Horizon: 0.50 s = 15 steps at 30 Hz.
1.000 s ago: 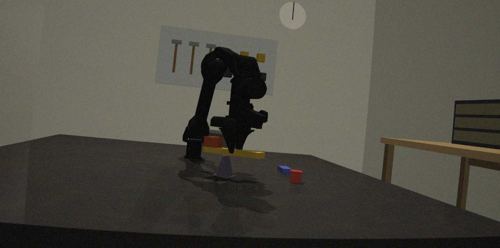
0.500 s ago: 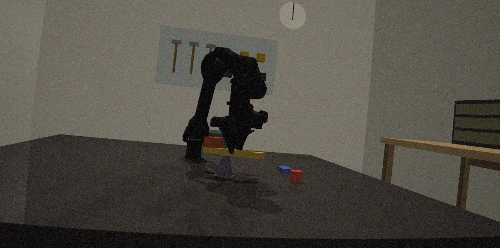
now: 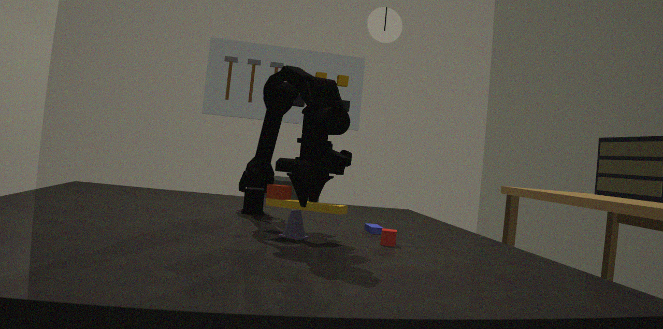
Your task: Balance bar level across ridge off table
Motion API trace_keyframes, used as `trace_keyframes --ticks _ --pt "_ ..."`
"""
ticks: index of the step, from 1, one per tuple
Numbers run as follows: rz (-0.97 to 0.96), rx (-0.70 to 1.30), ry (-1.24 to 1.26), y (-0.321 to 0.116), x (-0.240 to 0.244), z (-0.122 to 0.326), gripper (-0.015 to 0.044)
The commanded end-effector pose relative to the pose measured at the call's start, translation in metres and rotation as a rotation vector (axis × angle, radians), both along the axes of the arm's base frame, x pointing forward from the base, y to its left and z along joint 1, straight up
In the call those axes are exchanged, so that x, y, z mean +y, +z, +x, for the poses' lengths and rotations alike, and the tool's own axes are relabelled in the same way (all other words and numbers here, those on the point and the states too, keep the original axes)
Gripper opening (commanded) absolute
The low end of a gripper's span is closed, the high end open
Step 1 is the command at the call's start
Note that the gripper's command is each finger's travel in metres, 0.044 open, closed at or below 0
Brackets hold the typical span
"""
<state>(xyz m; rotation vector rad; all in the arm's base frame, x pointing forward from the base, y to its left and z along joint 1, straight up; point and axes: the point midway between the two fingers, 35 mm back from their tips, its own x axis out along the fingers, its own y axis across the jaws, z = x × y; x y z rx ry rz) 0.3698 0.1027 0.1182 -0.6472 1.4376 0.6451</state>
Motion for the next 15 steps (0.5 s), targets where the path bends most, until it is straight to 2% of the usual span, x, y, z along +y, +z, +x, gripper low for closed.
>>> trace_keyframes --ticks 1,15 --pt "-0.003 -0.005 0.000 0.0002 -0.0004 0.0005 0.0000" --pt "-0.003 -0.004 0.000 -0.0010 -0.0004 0.0004 0.0000"
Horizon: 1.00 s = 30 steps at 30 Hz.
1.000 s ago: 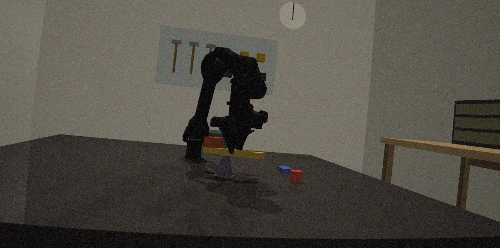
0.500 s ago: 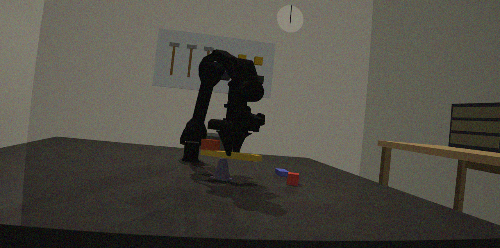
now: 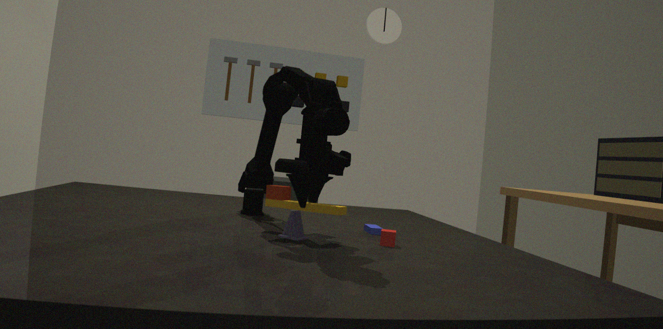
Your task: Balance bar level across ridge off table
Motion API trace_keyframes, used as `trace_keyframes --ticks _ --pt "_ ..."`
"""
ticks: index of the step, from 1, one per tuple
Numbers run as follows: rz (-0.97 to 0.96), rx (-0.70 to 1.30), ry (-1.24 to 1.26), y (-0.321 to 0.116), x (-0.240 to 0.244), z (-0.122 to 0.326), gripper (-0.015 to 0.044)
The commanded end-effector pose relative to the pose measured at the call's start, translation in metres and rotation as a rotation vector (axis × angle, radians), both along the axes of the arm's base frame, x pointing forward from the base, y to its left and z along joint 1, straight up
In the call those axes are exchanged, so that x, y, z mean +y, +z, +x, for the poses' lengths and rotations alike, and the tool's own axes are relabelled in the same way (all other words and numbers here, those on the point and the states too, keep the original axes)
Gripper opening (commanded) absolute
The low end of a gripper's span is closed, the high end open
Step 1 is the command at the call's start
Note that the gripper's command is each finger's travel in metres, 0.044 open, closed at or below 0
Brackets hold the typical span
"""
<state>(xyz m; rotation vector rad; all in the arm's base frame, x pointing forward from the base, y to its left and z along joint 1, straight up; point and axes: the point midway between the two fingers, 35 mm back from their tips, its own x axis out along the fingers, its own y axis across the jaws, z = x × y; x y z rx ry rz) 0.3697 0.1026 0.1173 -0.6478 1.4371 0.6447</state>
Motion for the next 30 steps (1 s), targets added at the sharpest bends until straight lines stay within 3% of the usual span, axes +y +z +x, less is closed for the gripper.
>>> trace_keyframes --ticks 1,30 --pt "-0.002 -0.004 0.000 -0.0002 -0.0004 0.0006 0.0000" --pt "-0.002 -0.004 0.000 -0.0026 -0.0002 0.0005 0.0000"
